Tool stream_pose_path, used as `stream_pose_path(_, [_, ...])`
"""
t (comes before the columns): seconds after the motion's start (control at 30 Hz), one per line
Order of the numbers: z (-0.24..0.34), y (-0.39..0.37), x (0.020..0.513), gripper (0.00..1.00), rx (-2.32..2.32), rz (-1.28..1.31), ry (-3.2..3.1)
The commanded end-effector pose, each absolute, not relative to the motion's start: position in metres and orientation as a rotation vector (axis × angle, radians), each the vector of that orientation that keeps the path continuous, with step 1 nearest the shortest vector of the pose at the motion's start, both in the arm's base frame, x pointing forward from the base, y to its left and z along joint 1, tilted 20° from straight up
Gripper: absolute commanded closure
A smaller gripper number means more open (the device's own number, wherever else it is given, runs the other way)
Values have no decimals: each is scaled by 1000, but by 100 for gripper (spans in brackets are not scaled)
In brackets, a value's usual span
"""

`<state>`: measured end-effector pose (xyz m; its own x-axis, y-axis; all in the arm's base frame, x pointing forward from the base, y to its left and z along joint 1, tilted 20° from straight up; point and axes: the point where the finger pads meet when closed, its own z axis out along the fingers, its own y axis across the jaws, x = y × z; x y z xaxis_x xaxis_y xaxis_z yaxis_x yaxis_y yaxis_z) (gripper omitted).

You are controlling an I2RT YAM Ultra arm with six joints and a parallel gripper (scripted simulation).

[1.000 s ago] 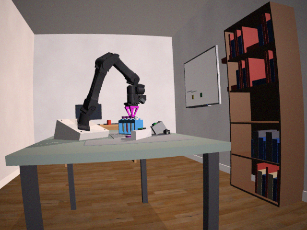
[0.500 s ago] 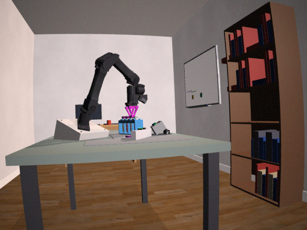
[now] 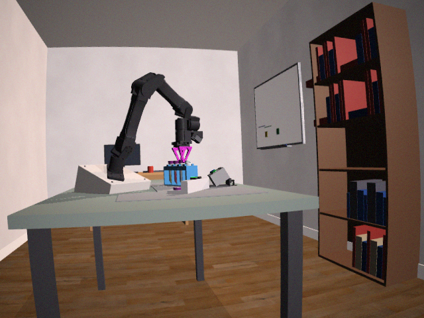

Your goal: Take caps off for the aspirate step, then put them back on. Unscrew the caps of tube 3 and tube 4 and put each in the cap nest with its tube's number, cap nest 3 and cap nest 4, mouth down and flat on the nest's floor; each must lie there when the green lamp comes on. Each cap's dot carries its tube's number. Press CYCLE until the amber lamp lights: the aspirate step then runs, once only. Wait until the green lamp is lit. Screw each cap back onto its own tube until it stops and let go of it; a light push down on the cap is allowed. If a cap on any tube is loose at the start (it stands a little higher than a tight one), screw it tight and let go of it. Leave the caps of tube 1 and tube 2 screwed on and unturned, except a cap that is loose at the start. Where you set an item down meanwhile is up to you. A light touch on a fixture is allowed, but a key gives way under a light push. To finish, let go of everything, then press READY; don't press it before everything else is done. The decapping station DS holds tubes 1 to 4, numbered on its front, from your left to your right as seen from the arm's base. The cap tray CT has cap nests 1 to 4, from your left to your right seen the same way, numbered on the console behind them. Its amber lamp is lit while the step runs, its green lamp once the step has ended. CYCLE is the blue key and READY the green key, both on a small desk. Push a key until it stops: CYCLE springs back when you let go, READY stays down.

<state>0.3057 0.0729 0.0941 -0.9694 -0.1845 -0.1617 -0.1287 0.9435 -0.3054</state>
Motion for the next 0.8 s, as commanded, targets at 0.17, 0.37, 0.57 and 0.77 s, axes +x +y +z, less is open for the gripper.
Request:
stream_pose_path(0.17, [98,75,307,51,-785,-486,2851])
stream_pose_path(0.37, [98,75,307,51,-1019,-506,2801])
stream_pose_path(0.57, [98,75,307,51,-1171,-517,2759])
stream_pose_path(0.77, [98,75,307,100,-1171,-517,2759])
